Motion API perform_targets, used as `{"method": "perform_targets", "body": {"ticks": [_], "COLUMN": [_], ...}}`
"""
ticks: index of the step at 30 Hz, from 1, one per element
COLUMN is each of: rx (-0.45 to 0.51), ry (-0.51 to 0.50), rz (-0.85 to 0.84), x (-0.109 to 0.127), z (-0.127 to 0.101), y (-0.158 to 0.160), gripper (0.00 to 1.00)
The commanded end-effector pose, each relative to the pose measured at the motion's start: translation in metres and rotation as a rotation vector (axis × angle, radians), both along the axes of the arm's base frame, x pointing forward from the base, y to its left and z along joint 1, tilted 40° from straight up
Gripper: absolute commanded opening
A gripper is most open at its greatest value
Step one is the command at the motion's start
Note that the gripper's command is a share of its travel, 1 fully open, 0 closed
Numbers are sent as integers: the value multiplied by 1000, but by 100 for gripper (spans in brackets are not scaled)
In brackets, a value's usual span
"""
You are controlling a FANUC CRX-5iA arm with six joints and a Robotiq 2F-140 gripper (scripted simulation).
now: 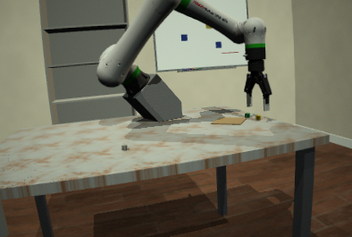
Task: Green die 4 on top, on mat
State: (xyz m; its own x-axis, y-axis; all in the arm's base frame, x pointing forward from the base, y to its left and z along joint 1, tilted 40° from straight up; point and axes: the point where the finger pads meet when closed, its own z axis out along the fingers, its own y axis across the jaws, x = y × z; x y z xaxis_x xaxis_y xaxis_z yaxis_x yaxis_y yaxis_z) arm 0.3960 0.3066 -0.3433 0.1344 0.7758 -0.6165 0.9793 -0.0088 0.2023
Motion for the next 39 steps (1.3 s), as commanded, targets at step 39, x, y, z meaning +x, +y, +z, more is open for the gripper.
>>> {"method": "perform_targets", "body": {"ticks": [39], "rx": [0], "ry": [0], "rz": [0], "x": [-1], "z": [5], "y": [4], "gripper": [100]}}
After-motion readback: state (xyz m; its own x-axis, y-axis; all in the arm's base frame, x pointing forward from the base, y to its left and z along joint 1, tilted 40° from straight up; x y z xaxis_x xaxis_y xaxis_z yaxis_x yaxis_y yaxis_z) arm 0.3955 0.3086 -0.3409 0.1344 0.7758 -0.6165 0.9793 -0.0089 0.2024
